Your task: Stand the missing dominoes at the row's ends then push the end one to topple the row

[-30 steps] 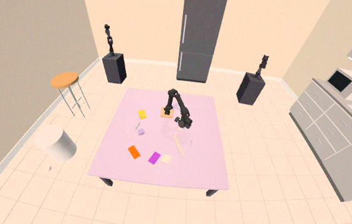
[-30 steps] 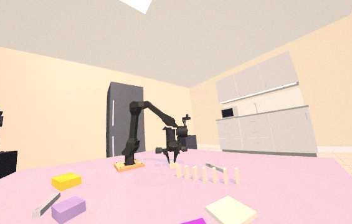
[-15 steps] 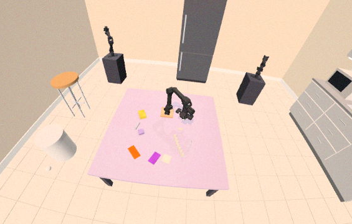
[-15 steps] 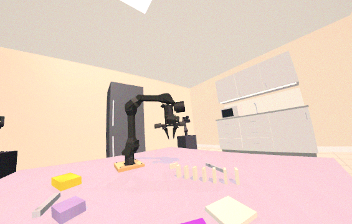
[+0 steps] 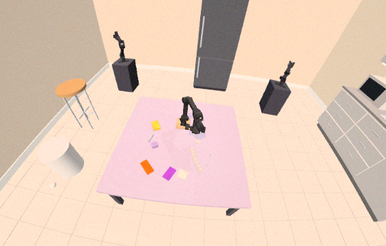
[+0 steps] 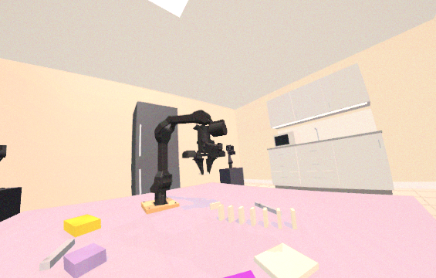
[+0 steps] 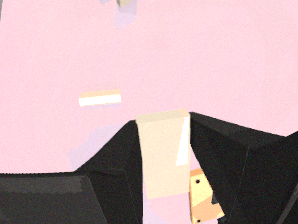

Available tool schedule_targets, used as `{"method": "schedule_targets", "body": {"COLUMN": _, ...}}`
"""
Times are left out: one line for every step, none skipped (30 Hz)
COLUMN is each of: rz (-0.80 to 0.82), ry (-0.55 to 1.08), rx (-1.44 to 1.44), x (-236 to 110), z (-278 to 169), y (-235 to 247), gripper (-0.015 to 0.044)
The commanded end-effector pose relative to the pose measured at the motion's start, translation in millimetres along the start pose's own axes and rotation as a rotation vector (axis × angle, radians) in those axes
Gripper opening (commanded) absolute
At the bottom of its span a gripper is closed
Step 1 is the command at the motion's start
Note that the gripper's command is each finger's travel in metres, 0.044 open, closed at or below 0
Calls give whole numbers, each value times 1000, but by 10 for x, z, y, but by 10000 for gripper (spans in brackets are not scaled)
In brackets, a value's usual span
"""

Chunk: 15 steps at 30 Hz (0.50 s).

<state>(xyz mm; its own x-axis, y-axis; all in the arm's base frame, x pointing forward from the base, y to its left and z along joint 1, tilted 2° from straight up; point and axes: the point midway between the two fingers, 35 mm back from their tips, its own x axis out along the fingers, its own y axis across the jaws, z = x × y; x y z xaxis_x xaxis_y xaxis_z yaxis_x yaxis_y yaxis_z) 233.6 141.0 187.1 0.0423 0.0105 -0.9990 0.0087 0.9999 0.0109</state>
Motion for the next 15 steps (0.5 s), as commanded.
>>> {"method": "schedule_targets", "body": {"rz": -8, "ry": -1, "rx": -360, "x": -10, "z": 333, "y": -482, "gripper": 107}}
{"method": "schedule_targets", "body": {"rz": -5, "ry": -1, "rx": -423, "x": -10, "z": 378, "y": -559, "gripper": 107}}
{"method": "schedule_targets", "body": {"rz": -3, "ry": -1, "rx": -487, "x": -10, "z": 420, "y": -639, "gripper": 107}}
{"method": "schedule_targets", "body": {"rz": -1, "ry": -1, "rx": -550, "x": -11, "z": 460, "y": -720, "gripper": 107}}
{"method": "schedule_targets", "body": {"rz": 1, "ry": -2, "rx": -613, "x": -11, "z": 498, "y": -802, "gripper": 107}}
{"method": "schedule_targets", "body": {"rz": 2, "ry": -3, "rx": -655, "x": -11, "z": 521, "y": -857, "gripper": 107}}
{"method": "schedule_targets", "body": {"rz": 3, "ry": -3, "rx": -696, "x": -11, "z": 543, "y": -913, "gripper": 107}}
{"method": "schedule_targets", "body": {"rz": 5, "ry": -4, "rx": -737, "x": -12, "z": 564, "y": -969, "gripper": 107}}
{"method": "schedule_targets", "body": {"rz": 6, "ry": -5, "rx": -778, "x": -12, "z": 584, "y": -1026, "gripper": 107}}
{"method": "schedule_targets", "body": {"rz": 7, "ry": -6, "rx": -819, "x": -12, "z": 603, "y": -1083, "gripper": 107}}
{"method": "schedule_targets", "body": {"rz": 8, "ry": -8, "rx": -859, "x": -12, "z": 620, "y": -1140, "gripper": 107}}
{"method": "schedule_targets", "body": {"rz": 8, "ry": -9, "rx": -900, "x": -13, "z": 636, "y": -1197, "gripper": 107}}
{"method": "schedule_targets", "body": {"rz": 9, "ry": -10, "rx": -939, "x": -13, "z": 651, "y": -1253, "gripper": 107}}
{"method": "schedule_targets", "body": {"rz": 9, "ry": -11, "rx": -957, "x": -13, "z": 658, "y": -1279, "gripper": 107}}
{"method": "schedule_targets", "body": {"rz": 9, "ry": -11, "rx": -961, "x": -13, "z": 659, "y": -1285, "gripper": 107}}
